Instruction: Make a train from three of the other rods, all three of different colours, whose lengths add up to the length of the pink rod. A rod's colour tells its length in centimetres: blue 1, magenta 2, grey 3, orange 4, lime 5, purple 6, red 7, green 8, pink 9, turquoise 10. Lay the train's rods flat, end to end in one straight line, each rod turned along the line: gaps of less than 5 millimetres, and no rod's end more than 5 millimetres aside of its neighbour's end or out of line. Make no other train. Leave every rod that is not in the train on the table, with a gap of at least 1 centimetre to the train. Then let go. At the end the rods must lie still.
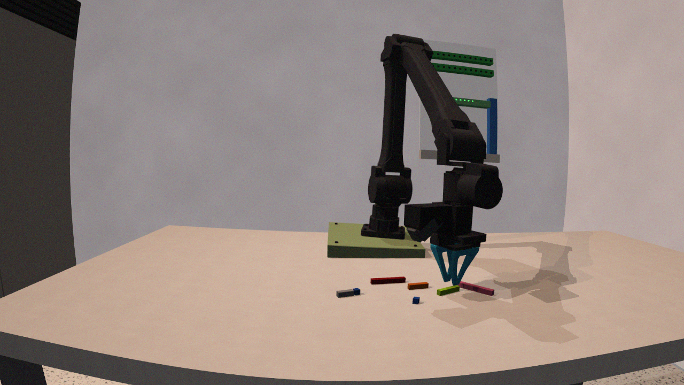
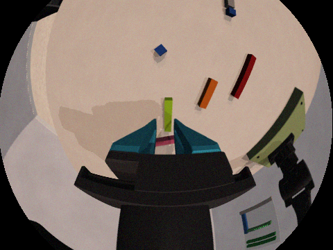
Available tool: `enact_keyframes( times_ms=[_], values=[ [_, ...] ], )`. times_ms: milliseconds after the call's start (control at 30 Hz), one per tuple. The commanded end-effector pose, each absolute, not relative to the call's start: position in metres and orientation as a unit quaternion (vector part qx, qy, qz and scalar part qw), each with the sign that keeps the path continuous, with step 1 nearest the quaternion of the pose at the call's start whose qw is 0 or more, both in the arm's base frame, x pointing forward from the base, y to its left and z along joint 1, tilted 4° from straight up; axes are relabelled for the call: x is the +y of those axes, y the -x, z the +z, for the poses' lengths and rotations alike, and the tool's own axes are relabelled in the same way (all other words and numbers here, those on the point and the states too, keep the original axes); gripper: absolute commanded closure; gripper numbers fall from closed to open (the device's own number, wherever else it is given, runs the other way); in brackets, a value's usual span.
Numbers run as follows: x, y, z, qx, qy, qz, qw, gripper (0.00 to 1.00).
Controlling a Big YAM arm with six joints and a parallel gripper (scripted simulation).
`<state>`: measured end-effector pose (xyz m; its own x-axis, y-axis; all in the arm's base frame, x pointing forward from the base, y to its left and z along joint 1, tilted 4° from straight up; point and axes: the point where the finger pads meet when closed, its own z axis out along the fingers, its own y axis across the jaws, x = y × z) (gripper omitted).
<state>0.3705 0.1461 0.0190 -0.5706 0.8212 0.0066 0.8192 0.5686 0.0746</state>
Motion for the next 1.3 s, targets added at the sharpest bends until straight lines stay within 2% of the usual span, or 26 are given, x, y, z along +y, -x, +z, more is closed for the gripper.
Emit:
enact_keyframes(
  times_ms=[0,1267],
  values=[
    [0.1481,-0.3697,0.0277,0.883,-0.466,0.043,0.025,0.77],
    [0.1466,-0.3671,0.0211,0.883,-0.467,0.038,0.02,0.77]
  ],
)
